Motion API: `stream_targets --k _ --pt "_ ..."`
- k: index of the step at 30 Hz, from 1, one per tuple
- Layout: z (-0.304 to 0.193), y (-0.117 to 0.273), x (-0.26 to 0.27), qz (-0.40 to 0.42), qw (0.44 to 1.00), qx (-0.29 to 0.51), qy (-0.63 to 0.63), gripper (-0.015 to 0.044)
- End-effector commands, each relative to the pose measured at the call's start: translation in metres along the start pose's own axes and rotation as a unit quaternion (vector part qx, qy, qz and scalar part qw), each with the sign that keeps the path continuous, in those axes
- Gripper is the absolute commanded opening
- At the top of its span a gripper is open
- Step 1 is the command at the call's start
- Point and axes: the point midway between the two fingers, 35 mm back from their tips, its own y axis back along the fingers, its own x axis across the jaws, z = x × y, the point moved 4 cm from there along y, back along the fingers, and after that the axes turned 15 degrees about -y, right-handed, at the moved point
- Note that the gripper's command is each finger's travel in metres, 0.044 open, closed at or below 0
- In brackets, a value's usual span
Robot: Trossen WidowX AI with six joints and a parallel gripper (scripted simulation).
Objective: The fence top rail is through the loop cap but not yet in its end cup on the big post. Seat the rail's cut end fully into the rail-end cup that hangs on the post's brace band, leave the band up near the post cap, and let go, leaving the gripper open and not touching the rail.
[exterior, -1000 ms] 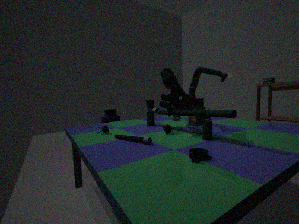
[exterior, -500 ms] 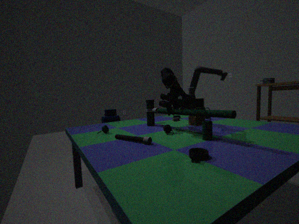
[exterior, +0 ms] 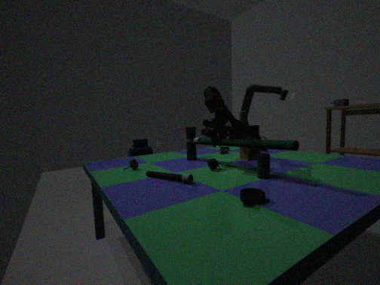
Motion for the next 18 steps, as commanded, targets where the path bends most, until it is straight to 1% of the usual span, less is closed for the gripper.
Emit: stream_targets --k 1,18 --pt "0.01 0.0003 0.0037 0.006 1.0 0.001 -0.002 0.0" --pt "0.0162 -0.0034 0.0042 0.004 1.0 -0.001 -0.001 0.0"
